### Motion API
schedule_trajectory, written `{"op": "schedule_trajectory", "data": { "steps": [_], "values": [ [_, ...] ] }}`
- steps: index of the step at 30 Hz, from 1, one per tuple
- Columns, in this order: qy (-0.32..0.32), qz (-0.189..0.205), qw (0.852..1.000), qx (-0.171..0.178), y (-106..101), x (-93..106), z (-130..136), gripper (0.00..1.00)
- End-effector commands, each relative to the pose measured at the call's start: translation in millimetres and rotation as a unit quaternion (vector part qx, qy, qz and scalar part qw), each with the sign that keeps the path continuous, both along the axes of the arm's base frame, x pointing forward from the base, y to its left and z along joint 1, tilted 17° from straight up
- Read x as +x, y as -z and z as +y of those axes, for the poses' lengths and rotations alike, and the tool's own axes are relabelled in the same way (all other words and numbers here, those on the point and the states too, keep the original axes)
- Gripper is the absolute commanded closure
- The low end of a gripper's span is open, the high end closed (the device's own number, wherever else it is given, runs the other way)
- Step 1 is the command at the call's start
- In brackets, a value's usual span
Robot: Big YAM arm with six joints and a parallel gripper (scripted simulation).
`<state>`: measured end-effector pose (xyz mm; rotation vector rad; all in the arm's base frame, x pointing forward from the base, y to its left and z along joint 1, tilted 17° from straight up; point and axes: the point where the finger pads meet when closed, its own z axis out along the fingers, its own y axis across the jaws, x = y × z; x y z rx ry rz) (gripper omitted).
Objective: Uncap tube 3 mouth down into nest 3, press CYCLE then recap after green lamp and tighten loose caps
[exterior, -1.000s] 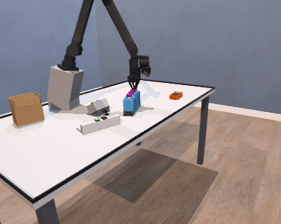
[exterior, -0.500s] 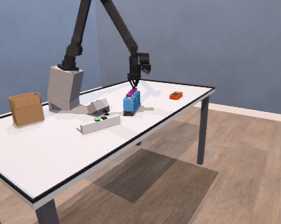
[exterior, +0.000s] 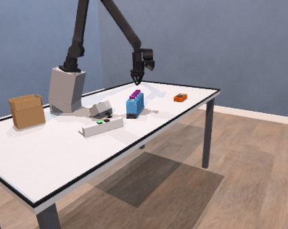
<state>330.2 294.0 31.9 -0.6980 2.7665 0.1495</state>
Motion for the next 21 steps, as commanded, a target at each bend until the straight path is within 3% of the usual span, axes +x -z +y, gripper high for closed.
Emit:
{"op": "schedule_trajectory", "data": {
  "steps": [1,2,3,6,9,18,19,21],
  "values": [
    [0.0,-0.006,1.0,0.005,-6,5.4,6,0.51],
    [-0.04,-0.002,0.999,-0.015,5,4.9,-12,0.51],
    [-0.079,-0.022,0.996,-0.016,-6,12.4,-16,0.51],
    [-0.173,-0.042,0.983,-0.04,-7,26.9,-36,0.51],
    [-0.174,-0.029,0.983,-0.046,6,29.8,-47,0.51],
    [-0.185,-0.032,0.981,-0.046,2,26.4,-38,0.51],
    [-0.173,-0.038,0.983,-0.043,-5,33.7,-39,0.51],
    [-0.184,-0.032,0.981,-0.046,4,24.4,-39,0.51]
  ]
}}
